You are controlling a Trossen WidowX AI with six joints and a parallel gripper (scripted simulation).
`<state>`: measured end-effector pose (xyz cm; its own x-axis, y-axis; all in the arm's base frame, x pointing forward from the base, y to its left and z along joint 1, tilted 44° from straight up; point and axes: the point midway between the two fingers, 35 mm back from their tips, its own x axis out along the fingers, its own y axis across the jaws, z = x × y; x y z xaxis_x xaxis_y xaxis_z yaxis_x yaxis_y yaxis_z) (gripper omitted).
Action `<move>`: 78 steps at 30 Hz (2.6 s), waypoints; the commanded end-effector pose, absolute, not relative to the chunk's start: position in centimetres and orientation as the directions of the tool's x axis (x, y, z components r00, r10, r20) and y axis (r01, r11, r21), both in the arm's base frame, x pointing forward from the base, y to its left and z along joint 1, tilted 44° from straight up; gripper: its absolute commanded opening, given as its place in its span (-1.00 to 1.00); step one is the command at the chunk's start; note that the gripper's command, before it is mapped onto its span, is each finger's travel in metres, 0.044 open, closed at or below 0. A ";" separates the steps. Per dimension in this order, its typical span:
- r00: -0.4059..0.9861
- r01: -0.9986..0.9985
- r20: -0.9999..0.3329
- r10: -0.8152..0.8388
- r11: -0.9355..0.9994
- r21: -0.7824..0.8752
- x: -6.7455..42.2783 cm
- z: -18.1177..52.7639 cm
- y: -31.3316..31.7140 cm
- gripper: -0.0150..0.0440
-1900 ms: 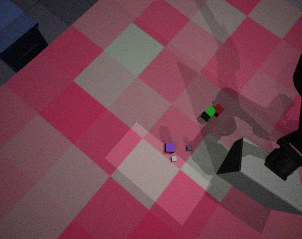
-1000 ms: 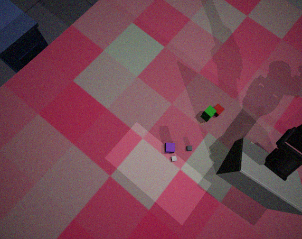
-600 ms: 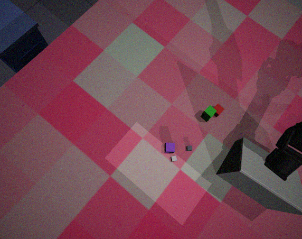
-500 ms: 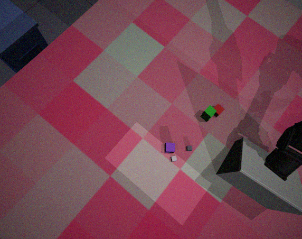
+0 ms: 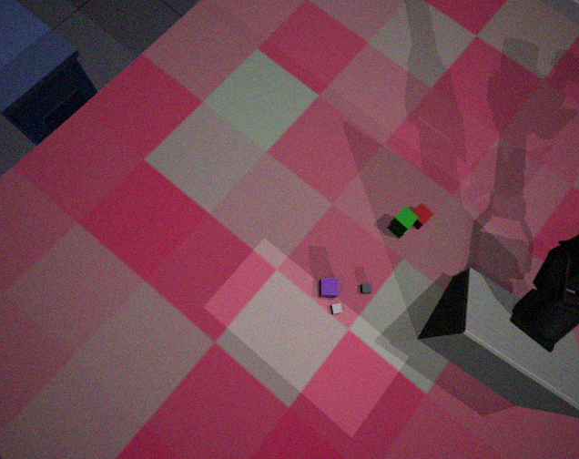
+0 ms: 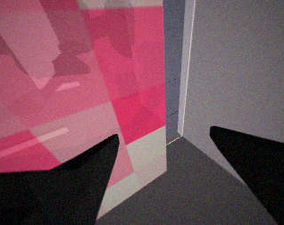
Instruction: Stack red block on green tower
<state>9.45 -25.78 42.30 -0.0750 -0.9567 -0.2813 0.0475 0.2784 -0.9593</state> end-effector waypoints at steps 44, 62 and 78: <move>0.186 -0.971 -0.725 -0.663 -0.011 -0.238 24.6 10.7 -2.9 1.00; 0.181 -0.983 -0.718 -0.673 -0.125 -0.131 23.5 5.3 -3.7 1.00; 0.181 -0.983 -0.718 -0.672 -0.125 -0.131 23.9 3.7 -4.9 1.00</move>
<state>23.94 -4.63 4.07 0.1839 -0.6694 -0.7198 -0.9829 -0.1203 -0.1392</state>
